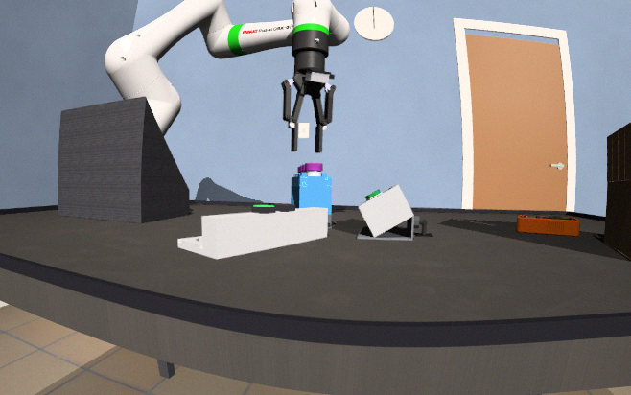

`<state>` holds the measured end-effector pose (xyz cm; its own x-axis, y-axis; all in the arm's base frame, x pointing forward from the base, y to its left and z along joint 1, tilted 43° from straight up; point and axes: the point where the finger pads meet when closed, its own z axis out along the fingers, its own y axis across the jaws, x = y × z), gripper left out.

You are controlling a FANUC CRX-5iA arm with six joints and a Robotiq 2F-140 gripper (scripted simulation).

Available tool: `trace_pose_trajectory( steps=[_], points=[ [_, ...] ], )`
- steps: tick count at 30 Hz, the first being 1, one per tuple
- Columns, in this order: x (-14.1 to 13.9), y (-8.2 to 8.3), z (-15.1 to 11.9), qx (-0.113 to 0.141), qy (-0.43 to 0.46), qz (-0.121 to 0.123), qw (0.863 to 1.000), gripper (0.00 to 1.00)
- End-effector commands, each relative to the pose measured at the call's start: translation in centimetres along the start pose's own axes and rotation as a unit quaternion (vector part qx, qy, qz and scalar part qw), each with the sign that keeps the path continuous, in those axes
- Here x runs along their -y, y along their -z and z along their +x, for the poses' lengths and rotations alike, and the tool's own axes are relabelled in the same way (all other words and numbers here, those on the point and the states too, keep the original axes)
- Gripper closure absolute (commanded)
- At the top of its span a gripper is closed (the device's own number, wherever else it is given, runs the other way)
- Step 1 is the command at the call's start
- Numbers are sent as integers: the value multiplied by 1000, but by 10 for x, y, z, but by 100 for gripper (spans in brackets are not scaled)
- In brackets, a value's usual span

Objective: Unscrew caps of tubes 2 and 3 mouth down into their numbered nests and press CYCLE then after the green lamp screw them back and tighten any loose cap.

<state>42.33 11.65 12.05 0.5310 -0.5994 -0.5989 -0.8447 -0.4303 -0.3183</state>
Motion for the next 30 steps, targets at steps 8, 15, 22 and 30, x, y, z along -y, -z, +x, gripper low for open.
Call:
trace_pose_trajectory(
  steps=[8, 15, 22, 30],
  points=[
    [8, 1, -33, 1, 20, 5, 1000, 59],
    [8, -17, -33, 1, 20, 5, 1000, 59],
    [8, -35, -33, 1, 20, 5, 1000, 59],
    [8, -36, -33, 1, 20, 5, 1000, 59]
  ],
)
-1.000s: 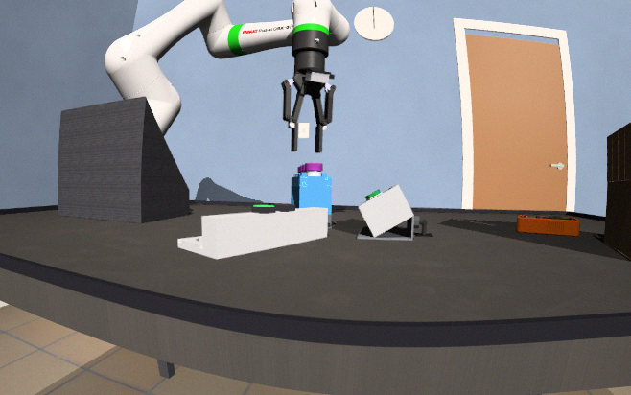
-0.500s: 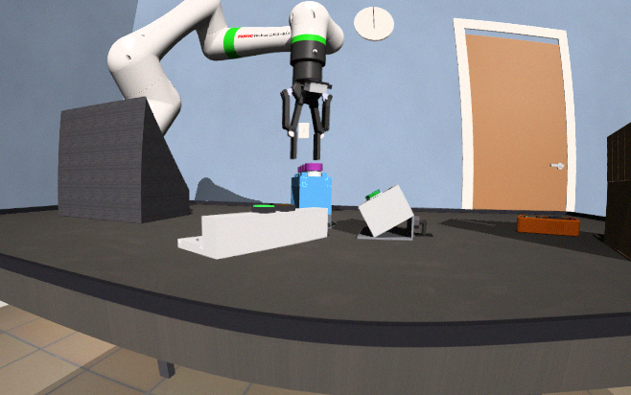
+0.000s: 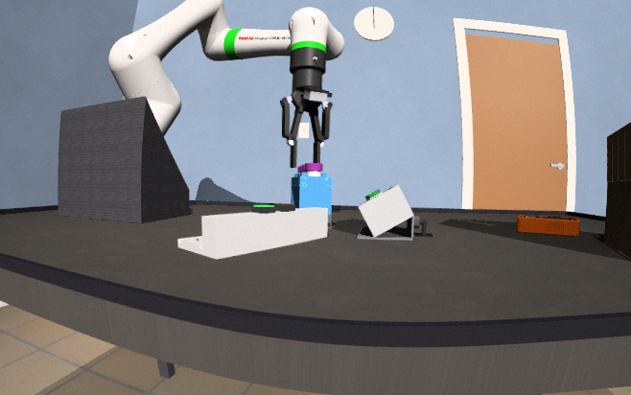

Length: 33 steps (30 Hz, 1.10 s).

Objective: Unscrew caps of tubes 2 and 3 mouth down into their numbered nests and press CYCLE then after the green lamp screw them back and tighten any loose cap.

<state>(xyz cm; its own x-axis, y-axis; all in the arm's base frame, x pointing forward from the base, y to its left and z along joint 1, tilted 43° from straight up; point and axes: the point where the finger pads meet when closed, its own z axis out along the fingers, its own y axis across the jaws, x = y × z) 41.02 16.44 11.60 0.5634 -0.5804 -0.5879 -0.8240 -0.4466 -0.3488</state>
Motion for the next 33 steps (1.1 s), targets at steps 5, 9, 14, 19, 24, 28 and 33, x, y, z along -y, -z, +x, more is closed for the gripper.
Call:
trace_pose_trajectory(
  steps=[5, 9, 14, 19, 24, 28, 33],
  points=[
    [0, -1, 0, -1, 0, 0, 1000, 59],
    [0, -3, 0, -1, 0, 0, 1000, 59],
    [0, -6, 0, -1, 0, 0, 1000, 59],
    [0, -8, 0, -1, 0, 0, 1000, 59],
    [0, -8, 0, -1, 0, 0, 1000, 70],
    [0, -8, 0, -1, 0, 0, 1000, 70],
    [0, -8, 0, -1, 0, 0, 1000, 70]
  ],
)
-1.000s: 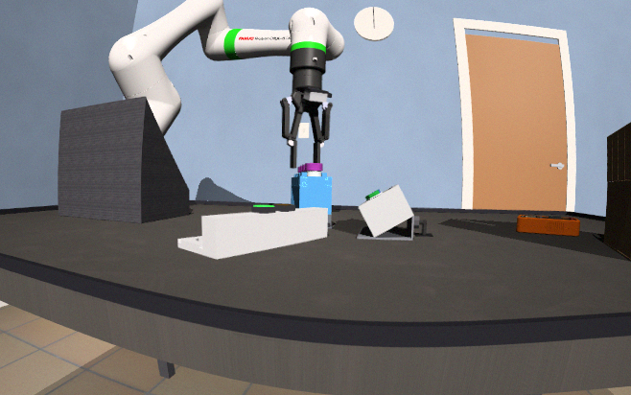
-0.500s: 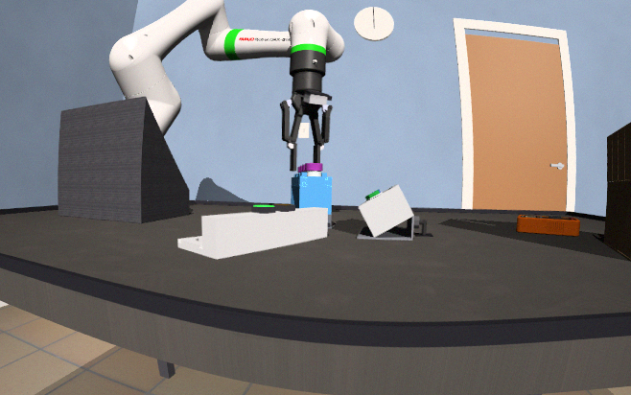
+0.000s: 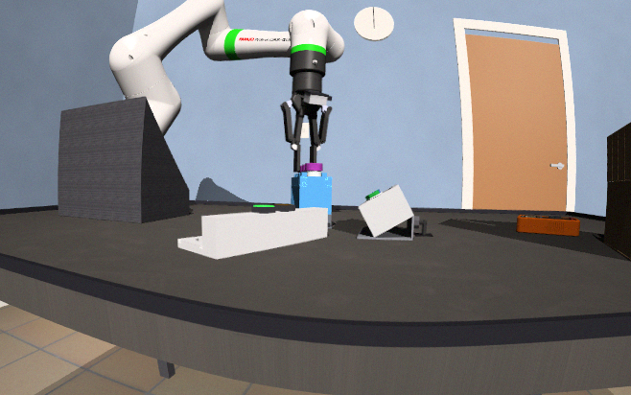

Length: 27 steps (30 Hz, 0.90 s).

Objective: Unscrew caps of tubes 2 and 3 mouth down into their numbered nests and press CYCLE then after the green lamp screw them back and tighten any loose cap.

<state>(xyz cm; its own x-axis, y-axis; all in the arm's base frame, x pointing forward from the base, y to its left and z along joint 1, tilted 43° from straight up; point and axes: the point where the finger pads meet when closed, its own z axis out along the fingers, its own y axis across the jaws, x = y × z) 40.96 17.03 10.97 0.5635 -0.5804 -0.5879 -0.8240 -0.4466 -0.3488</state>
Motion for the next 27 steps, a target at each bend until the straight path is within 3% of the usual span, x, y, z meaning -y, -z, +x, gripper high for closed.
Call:
trace_pose_trajectory(
  steps=[1, 12, 27],
  points=[
    [0, 1, 0, -1, 0, 0, 1000, 70],
    [0, 1, 0, -1, -80, 0, 997, 70],
    [0, 0, 0, -1, -208, 1, 978, 70]
  ],
)
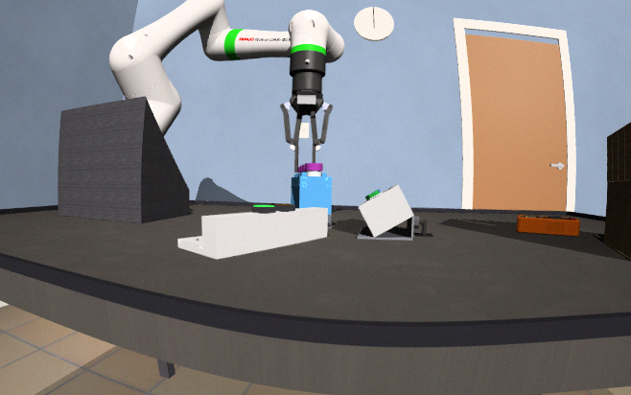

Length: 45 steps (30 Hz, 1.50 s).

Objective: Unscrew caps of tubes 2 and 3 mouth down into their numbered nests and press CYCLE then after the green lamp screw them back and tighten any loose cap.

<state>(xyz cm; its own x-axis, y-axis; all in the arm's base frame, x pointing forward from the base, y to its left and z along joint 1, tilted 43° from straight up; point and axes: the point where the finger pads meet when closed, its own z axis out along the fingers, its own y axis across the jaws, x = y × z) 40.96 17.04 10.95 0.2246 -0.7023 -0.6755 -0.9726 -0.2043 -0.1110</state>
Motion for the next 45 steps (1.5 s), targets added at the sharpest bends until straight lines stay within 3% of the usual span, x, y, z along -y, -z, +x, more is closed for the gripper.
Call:
trace_pose_trajectory(
  steps=[1, 5, 6, 18, 36, 40, 45],
  points=[
    [0, 1, 0, -1, -33, 0, 999, 70],
    [0, 1, 0, -1, -58, 1, 998, 70],
    [0, 1, 0, -1, -58, 1, 998, 59],
    [0, 1, 0, -1, -58, 1, 998, 59],
    [0, 46, 0, -1, -58, 0, 998, 59],
    [4, 46, 32, -1, 90, 0, 996, 59],
    [5, 46, 40, -2, 131, 0, 991, 59]
  ],
)
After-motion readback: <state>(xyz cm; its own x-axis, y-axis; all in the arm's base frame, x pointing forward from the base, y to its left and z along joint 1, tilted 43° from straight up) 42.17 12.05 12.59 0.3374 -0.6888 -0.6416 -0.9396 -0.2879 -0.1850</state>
